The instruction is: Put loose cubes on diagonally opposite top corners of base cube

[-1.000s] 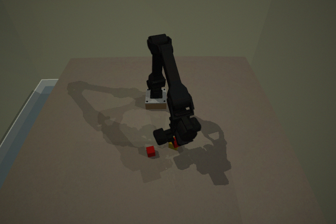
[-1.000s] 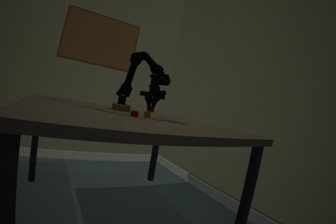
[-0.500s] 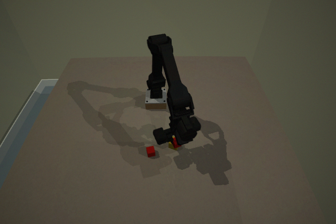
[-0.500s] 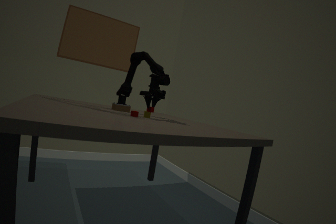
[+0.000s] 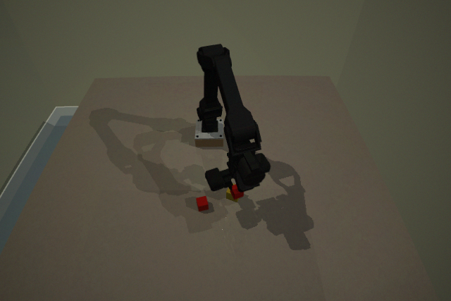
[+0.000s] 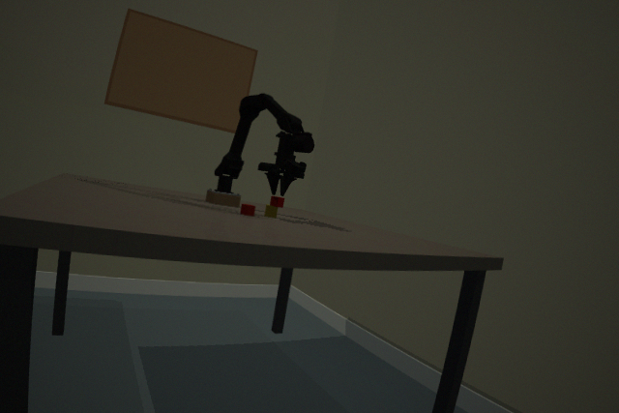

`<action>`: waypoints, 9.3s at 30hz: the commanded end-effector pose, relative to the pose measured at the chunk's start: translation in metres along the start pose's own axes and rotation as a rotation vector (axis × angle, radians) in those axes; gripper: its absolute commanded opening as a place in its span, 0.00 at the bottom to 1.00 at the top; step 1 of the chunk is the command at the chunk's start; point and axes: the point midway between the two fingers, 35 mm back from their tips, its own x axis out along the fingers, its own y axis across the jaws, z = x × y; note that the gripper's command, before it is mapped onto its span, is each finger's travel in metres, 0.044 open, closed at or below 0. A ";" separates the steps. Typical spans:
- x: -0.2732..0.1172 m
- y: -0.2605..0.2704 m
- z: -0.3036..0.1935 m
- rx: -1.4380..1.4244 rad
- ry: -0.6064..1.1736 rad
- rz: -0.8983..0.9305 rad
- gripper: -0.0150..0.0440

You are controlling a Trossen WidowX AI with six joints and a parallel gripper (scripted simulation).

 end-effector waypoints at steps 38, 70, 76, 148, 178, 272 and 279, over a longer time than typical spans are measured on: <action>-0.048 -0.110 -0.020 1.653 -0.020 -0.006 0.70; 0.029 -0.114 -0.021 1.697 -0.021 -0.006 0.70; 0.038 -0.114 -0.021 1.697 -0.021 -0.006 0.70; -0.048 -0.096 -0.020 1.463 -0.018 -0.006 0.43; -0.043 -0.011 -0.037 0.177 -0.008 -0.006 0.43; 0.009 0.000 -0.042 -0.019 -0.007 -0.002 0.60; 0.003 0.000 -0.042 -0.019 -0.007 -0.002 0.60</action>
